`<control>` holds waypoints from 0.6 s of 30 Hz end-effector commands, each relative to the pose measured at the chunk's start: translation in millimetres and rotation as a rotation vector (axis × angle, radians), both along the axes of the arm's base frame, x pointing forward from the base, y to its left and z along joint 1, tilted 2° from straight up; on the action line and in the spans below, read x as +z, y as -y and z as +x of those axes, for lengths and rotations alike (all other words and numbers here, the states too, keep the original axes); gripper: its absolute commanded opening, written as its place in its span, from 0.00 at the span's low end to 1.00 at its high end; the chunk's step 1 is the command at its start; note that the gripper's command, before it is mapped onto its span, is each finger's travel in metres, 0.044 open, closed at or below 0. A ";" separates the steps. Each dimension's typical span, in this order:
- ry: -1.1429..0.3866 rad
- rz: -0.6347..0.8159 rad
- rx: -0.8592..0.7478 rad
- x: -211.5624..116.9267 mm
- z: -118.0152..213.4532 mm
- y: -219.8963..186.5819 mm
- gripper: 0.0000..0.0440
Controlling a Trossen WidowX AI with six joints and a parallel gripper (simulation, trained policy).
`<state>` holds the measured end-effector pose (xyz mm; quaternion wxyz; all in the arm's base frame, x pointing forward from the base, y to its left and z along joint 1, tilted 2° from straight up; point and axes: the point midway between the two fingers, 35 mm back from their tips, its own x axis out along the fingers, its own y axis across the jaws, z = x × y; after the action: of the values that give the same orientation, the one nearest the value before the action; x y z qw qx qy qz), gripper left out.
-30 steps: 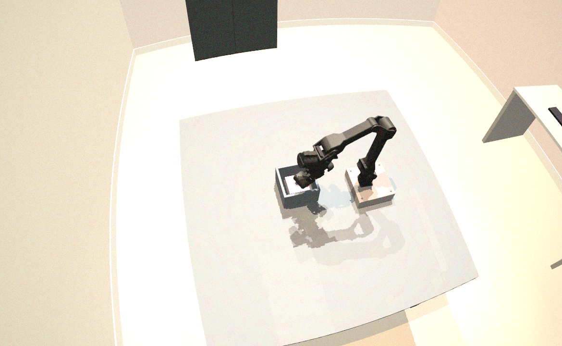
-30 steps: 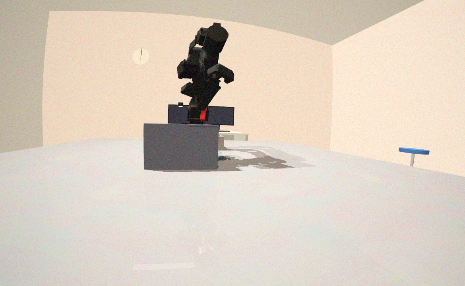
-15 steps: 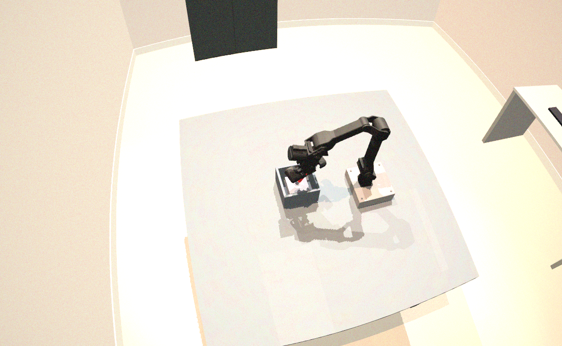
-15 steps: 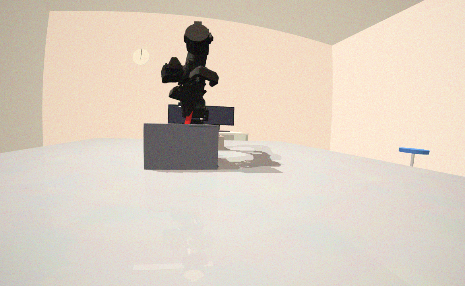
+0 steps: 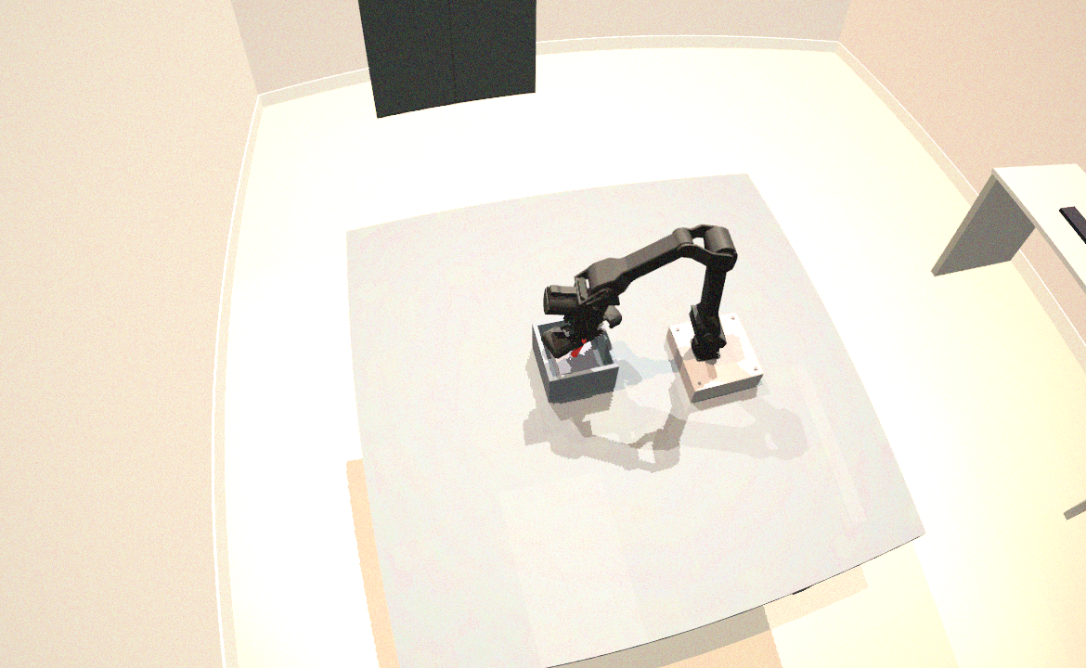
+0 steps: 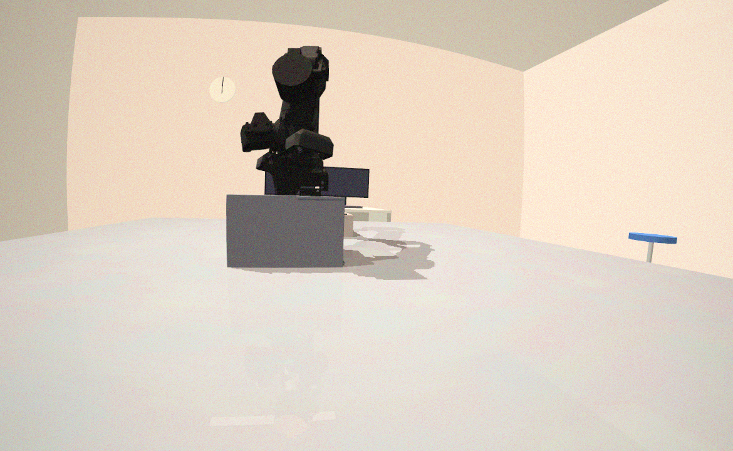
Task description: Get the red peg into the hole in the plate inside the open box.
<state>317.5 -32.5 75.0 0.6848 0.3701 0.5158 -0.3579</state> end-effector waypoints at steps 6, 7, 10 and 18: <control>-0.051 -0.005 0.033 -10.3 6.5 6.4 0.34; -0.050 -0.006 0.036 -9.9 9.0 7.3 0.35; -0.049 -0.006 0.046 -9.5 16.3 9.8 0.40; -0.044 -0.012 0.062 -8.4 35.2 20.4 0.80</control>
<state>346.9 -49.6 66.5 0.6855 0.3431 0.5377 -0.3511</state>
